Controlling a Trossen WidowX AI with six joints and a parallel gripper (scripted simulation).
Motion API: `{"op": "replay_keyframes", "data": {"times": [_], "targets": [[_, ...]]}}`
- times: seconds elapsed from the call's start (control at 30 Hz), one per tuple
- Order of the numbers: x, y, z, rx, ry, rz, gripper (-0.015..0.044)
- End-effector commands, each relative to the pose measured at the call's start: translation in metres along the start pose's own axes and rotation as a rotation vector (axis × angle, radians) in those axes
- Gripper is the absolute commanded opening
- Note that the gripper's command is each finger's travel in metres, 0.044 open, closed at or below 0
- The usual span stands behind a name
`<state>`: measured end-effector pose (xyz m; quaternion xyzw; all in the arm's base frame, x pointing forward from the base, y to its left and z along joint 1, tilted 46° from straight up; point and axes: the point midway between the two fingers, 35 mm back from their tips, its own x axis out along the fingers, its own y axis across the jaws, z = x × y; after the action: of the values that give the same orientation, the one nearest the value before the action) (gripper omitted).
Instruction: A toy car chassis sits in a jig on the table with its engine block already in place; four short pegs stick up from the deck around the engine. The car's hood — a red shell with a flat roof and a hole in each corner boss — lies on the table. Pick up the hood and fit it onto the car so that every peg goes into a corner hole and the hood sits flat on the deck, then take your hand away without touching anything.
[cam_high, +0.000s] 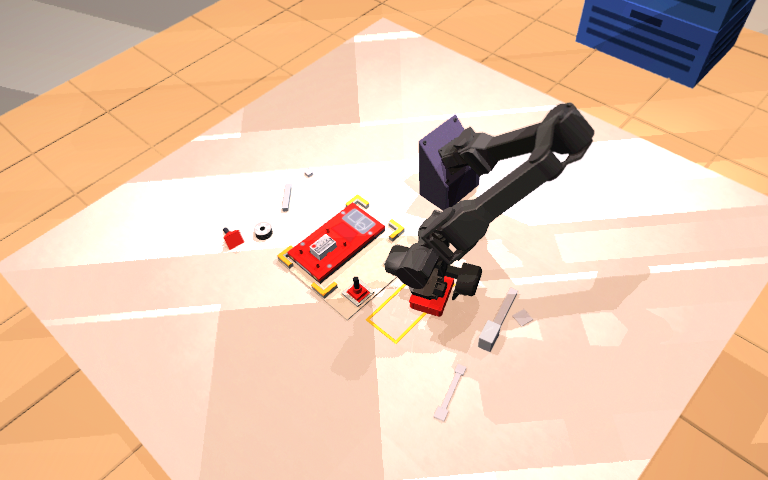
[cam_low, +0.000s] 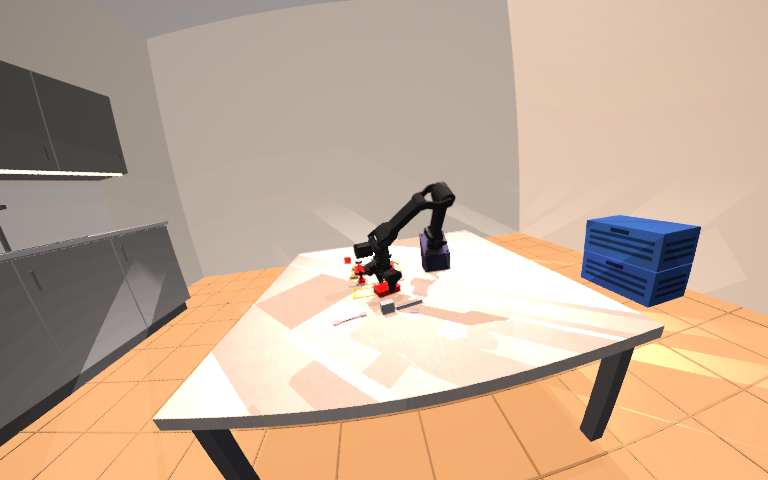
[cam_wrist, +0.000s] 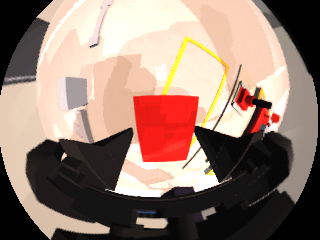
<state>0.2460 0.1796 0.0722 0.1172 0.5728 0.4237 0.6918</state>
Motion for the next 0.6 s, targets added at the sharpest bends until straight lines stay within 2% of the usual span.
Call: {"op": "replay_keyframes", "data": {"times": [0.0,0.07,0.17,0.5,0.57], "targets": [[0.0031,-0.0012,-0.0019,0.009,0.004,-0.004,0.0440],[0.0040,-0.0012,-0.0019,0.009,0.004,-0.003,0.0440],[0.0015,0.0000,0.0000,0.000,0.000,0.000,0.0361],[0.0015,0.0000,0.0000,0.000,0.000,0.000,0.0295],[0.0012,-0.0001,-0.0001,0.002,0.000,0.000,0.0242]]}}
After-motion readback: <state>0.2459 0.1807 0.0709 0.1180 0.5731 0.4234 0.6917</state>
